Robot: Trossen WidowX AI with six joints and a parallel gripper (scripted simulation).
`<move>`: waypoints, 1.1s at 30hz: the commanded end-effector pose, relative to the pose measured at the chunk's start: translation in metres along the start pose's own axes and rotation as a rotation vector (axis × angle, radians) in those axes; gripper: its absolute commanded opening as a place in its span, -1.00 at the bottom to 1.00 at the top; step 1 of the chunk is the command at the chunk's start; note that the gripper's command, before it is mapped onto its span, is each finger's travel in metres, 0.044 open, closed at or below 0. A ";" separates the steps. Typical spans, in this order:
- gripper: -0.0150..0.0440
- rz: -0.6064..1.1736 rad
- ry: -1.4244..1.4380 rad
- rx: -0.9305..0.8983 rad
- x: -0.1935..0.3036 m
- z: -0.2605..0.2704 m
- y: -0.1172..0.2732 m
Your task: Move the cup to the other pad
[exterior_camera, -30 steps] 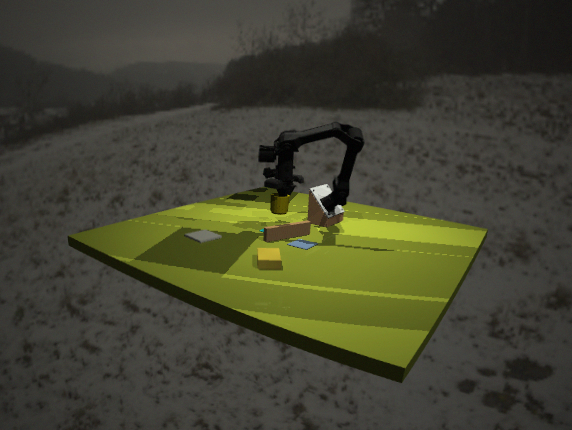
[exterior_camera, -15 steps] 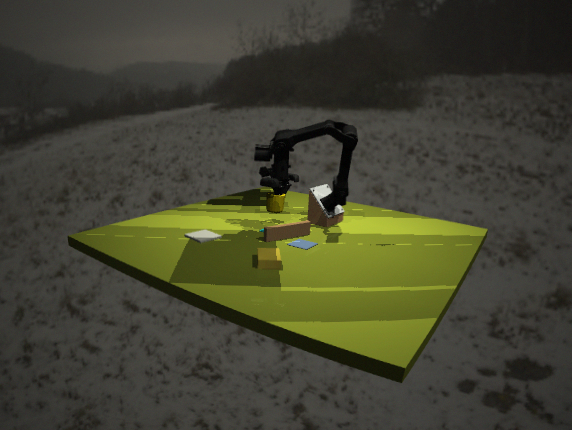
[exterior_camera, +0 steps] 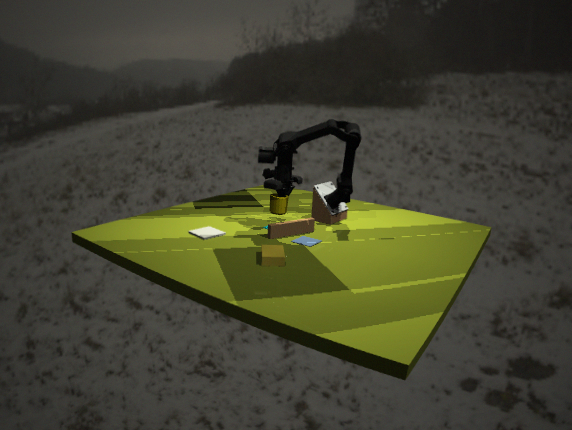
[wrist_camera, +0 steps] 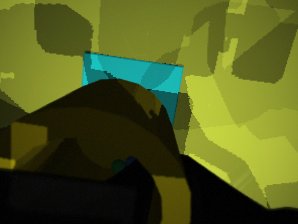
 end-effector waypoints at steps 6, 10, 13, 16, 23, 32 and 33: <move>-0.49 0.004 -0.004 0.000 0.000 0.000 -0.014; -0.49 0.004 -0.004 0.000 0.000 0.000 -0.020; -0.49 0.004 -0.004 0.000 0.000 0.000 -0.024; -0.49 0.004 -0.004 0.000 0.000 0.000 -0.029; -0.49 0.004 -0.004 -0.001 0.000 0.000 -0.040; -0.49 0.006 -0.004 0.000 0.000 -0.001 -0.053; -0.49 0.006 -0.004 0.000 0.000 -0.001 -0.054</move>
Point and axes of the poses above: the point midway between the two fingers, 35 mm back from their tips, its own y axis back along the fingers, its own z axis across the jaws, x = y × z, the point moved 8 cm from there along y, back along the fingers, and after that the axes turned 4 degrees about -y, right-handed, at the moved point
